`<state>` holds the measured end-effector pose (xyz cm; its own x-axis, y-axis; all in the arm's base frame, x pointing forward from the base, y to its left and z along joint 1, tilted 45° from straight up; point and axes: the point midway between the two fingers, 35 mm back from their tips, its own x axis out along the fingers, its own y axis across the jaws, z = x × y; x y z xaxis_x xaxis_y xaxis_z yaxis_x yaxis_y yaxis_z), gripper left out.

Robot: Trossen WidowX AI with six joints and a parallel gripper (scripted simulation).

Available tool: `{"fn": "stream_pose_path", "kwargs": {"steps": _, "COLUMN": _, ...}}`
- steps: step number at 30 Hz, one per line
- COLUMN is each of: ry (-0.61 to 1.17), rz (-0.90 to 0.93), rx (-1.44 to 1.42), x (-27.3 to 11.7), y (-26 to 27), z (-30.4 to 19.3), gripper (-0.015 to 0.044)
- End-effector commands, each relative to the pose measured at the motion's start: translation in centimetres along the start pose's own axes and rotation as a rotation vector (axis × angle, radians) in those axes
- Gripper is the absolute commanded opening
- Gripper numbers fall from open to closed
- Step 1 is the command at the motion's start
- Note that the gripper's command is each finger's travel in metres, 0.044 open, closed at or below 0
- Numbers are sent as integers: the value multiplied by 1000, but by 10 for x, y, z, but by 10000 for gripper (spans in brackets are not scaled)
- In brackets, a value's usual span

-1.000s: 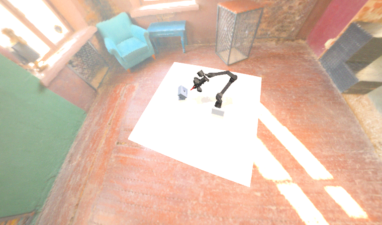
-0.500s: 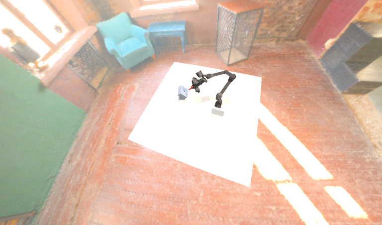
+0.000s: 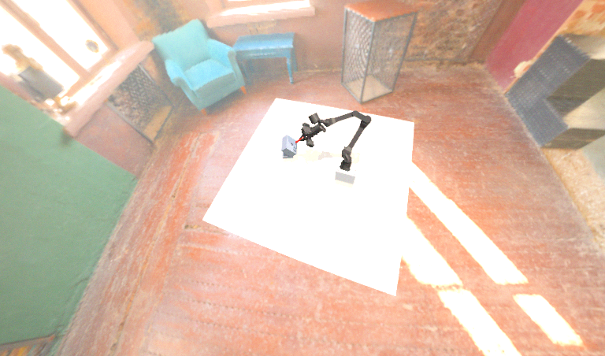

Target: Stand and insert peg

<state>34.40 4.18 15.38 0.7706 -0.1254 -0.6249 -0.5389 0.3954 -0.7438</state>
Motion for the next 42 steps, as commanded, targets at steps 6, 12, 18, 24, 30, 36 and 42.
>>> {"fn": "stream_pose_path", "kwargs": {"steps": 6, "ry": -14, "rz": -10, "rx": -4, "x": 8, "y": -1, "z": 1, "gripper": 0}}
{"fn": "stream_pose_path", "kwargs": {"steps": 12, "ry": -20, "rz": -17, "rx": -1, "x": 12, "y": -2, "z": 0, "gripper": 0}}
{"fn": "stream_pose_path", "kwargs": {"steps": 18, "ry": -21, "rz": -17, "rx": 0, "x": 18, "y": -2, "z": 0, "gripper": 0}}
{"fn": "stream_pose_path", "kwargs": {"steps": 24, "ry": -22, "rz": -18, "rx": 1, "x": 27, "y": -2, "z": 0, "gripper": 0}}
{"fn": "stream_pose_path", "kwargs": {"steps": 30, "ry": -21, "rz": -18, "rx": 2, "x": 33, "y": -2, "z": 0, "gripper": 0}}
{"fn": "stream_pose_path", "kwargs": {"steps": 36, "ry": -18, "rz": -18, "rx": 4, "x": 31, "y": -2, "z": 0, "gripper": 0}}
{"fn": "stream_pose_path", "kwargs": {"steps": 42, "ry": -18, "rz": -18, "rx": 4, "x": 31, "y": -2, "z": 0, "gripper": 0}}
